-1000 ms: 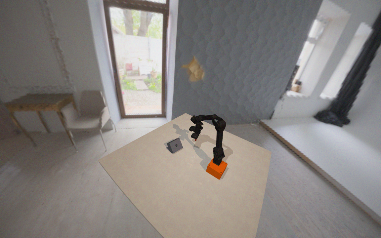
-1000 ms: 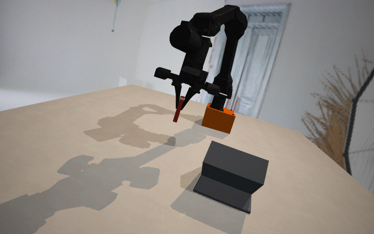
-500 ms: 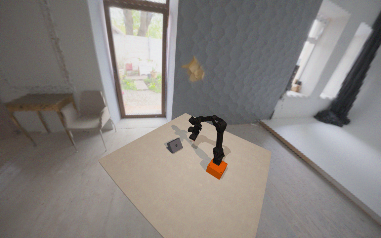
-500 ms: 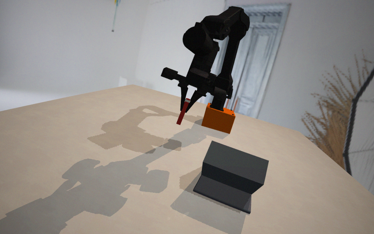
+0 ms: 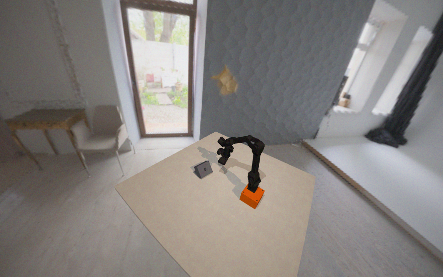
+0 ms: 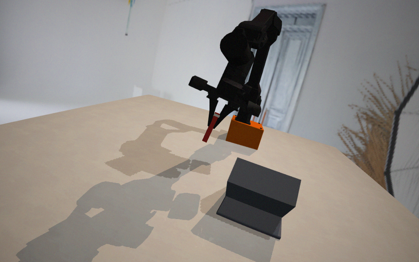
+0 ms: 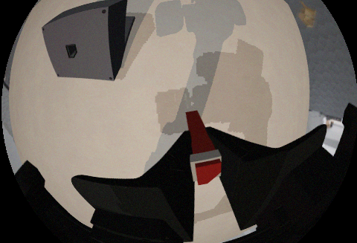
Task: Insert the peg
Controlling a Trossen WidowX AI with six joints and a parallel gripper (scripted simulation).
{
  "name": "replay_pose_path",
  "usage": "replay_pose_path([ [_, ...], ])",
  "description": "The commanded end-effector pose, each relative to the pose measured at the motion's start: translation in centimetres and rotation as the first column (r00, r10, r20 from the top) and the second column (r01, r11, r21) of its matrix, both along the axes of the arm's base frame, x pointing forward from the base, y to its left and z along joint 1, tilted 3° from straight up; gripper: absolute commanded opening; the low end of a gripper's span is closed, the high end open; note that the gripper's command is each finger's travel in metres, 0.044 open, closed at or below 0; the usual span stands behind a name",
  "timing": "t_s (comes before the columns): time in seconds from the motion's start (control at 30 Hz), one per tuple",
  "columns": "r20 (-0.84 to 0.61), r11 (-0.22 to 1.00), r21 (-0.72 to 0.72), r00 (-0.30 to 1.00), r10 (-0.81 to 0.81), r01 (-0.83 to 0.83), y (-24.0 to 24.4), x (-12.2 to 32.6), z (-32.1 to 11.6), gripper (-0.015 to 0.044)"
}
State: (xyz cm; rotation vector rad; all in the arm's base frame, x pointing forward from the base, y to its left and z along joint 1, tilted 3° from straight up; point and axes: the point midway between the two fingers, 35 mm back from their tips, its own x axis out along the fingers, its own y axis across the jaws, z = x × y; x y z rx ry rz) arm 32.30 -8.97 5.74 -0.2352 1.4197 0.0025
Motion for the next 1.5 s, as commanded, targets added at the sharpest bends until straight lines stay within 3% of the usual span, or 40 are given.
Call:
replay_pose_path([
  [0.0,0.019,1.0,-0.013,1.0,-0.01,0.011,0.5,0.0,0.0,0.0],
  [1.47,0.247,0.994,-0.051,0.966,-0.08,0.095,6.1,0.8,0.3,0.0],
])
